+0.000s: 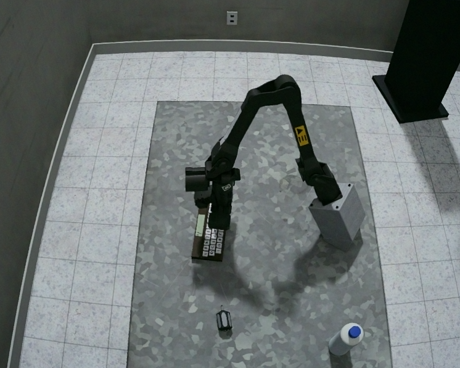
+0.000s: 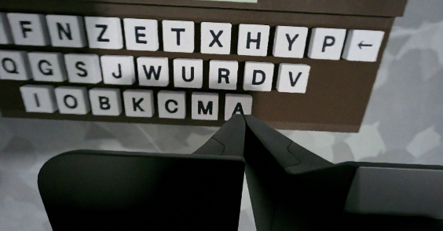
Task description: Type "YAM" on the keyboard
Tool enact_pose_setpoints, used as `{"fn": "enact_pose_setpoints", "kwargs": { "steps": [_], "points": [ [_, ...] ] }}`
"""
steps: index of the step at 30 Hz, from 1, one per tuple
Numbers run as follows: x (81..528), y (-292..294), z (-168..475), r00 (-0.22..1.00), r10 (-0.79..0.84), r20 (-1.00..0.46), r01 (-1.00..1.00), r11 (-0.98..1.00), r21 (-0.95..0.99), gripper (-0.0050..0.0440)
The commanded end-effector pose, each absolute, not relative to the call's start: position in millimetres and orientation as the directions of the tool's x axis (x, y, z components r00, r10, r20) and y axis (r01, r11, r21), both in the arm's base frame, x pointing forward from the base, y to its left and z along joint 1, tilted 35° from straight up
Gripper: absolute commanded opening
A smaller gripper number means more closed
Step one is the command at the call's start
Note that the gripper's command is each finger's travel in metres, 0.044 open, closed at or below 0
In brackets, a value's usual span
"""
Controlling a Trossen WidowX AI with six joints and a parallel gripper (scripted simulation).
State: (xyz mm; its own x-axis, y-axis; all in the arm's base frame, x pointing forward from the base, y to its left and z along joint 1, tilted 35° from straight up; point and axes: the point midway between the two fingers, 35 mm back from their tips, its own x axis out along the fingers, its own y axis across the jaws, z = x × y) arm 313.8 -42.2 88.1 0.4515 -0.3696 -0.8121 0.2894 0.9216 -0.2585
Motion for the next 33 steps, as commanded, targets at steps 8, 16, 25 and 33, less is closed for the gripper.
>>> {"fn": "enact_pose_setpoints", "kwargs": {
  "steps": [8, 16, 25, 33],
  "points": [
    [318, -48, 73, 0.441, -0.369, -0.818, 0.283, 0.922, -0.263, -0.005],
    [322, -52, 66, 0.442, -0.369, -0.818, 0.283, 0.922, -0.264, -0.005],
    [323, -52, 66, 0.444, -0.371, -0.816, 0.284, 0.922, -0.264, -0.005],
    [325, -51, 71, 0.456, -0.371, -0.809, 0.29, 0.921, -0.259, -0.005]
  ]
}}
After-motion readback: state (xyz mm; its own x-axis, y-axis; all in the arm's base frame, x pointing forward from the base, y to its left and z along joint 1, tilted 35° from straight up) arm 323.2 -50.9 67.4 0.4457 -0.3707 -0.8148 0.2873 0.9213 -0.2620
